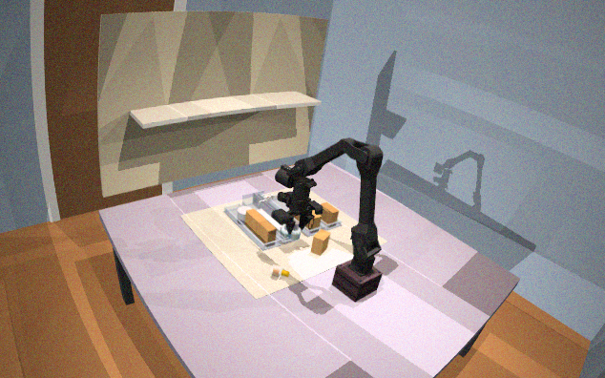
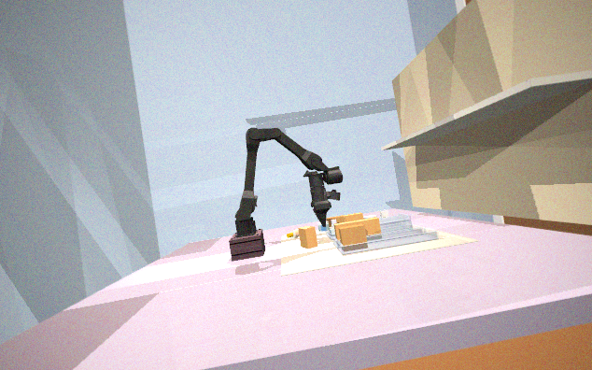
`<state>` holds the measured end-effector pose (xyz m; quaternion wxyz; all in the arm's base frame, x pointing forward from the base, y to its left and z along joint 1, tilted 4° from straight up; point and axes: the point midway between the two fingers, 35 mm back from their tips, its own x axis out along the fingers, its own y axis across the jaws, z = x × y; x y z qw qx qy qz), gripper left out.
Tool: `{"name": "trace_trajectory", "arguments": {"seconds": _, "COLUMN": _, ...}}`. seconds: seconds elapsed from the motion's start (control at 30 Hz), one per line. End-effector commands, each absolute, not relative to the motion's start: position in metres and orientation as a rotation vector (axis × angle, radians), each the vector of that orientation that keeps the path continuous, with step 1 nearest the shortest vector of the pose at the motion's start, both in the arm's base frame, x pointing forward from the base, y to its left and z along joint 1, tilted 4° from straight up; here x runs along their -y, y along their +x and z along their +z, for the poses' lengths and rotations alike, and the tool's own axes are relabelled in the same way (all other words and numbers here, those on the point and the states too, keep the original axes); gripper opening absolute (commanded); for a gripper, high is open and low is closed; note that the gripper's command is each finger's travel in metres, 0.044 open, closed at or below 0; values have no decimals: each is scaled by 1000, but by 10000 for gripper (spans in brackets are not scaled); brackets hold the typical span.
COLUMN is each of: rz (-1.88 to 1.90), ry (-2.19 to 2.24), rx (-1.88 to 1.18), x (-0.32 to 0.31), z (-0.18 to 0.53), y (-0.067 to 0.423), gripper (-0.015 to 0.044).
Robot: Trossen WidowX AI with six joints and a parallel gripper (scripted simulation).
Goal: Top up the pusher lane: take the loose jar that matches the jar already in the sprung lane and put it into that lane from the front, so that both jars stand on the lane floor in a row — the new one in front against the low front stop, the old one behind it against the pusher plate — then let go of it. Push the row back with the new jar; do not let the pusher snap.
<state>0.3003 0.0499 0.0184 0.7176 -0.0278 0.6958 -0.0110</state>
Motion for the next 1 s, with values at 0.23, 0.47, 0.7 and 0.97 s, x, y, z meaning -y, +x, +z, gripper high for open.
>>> {"name": "trace_trajectory", "arguments": {"seconds": 0.23, "rz": -28, "ry": -65, "rx": -1543, "x": -50, "z": 17, "y": 305, "gripper": 0}}
{"name": "trace_trajectory", "arguments": {"seconds": 0.47, "rz": -28, "ry": -65, "rx": -1542, "x": -50, "z": 17, "y": 307, "gripper": 0}}
{"name": "trace_trajectory", "arguments": {"seconds": 0.7, "rz": -28, "ry": -65, "rx": -1542, "x": -50, "z": 17, "y": 310, "gripper": 0}}
{"name": "trace_trajectory", "arguments": {"seconds": 0.97, "rz": -28, "ry": -65, "rx": -1542, "x": -50, "z": 17, "y": 313, "gripper": 0}}
